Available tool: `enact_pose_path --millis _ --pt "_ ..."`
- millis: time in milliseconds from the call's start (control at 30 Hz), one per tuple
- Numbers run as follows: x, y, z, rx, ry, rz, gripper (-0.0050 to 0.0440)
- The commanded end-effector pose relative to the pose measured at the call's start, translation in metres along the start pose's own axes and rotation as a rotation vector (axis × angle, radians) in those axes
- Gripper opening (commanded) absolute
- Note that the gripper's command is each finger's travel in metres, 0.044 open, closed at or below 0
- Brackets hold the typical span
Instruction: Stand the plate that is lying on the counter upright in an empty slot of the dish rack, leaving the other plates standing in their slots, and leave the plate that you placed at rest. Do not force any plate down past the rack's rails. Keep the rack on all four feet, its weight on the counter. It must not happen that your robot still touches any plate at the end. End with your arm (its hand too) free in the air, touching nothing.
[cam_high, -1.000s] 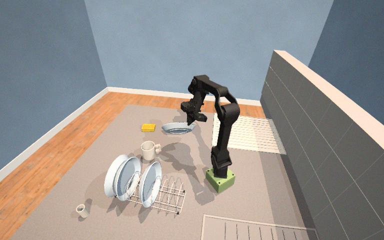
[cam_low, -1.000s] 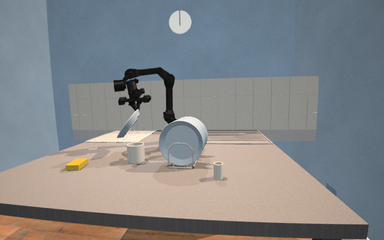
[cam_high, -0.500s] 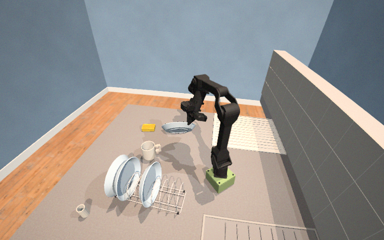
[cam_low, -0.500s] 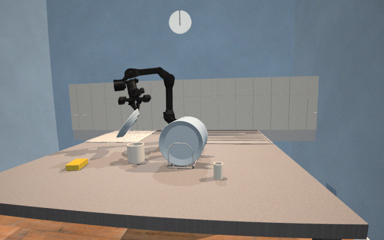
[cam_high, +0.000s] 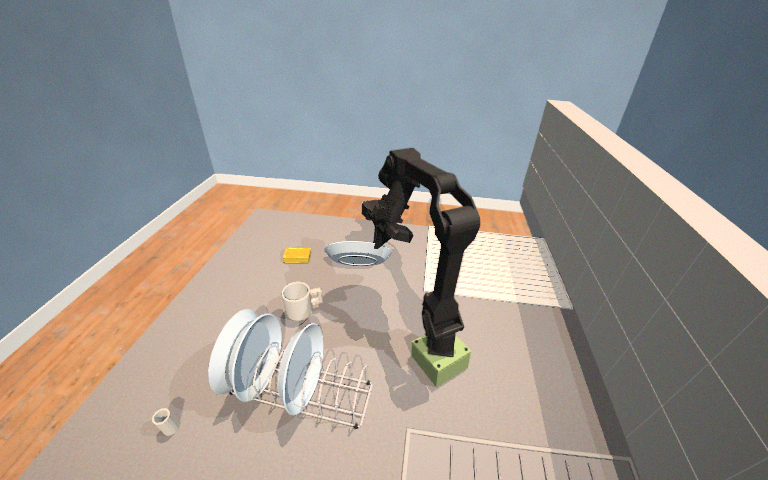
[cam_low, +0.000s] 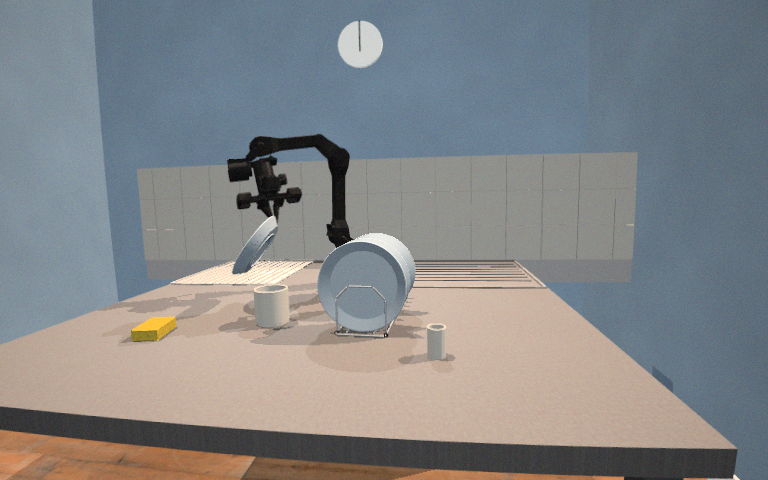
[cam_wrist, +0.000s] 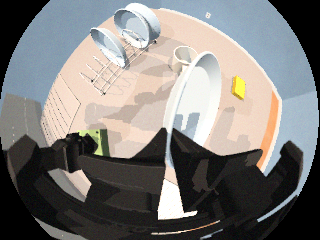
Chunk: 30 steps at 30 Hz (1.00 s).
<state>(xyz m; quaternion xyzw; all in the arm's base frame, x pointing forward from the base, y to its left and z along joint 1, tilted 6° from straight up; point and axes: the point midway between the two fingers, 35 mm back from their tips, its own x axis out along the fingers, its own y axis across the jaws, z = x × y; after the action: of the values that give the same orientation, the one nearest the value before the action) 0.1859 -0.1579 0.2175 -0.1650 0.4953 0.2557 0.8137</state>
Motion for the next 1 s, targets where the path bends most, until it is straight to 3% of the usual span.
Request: enact_pose_path --millis 0,533,967 --pt "-0.009 0.001 0.005 0.057 -0.038 -0.036 0.0" --pt "-0.031 0.006 0.013 0.362 -0.16 -0.102 0.0" --pt "-0.032 0.007 0.013 0.376 -0.167 -0.105 0.0"
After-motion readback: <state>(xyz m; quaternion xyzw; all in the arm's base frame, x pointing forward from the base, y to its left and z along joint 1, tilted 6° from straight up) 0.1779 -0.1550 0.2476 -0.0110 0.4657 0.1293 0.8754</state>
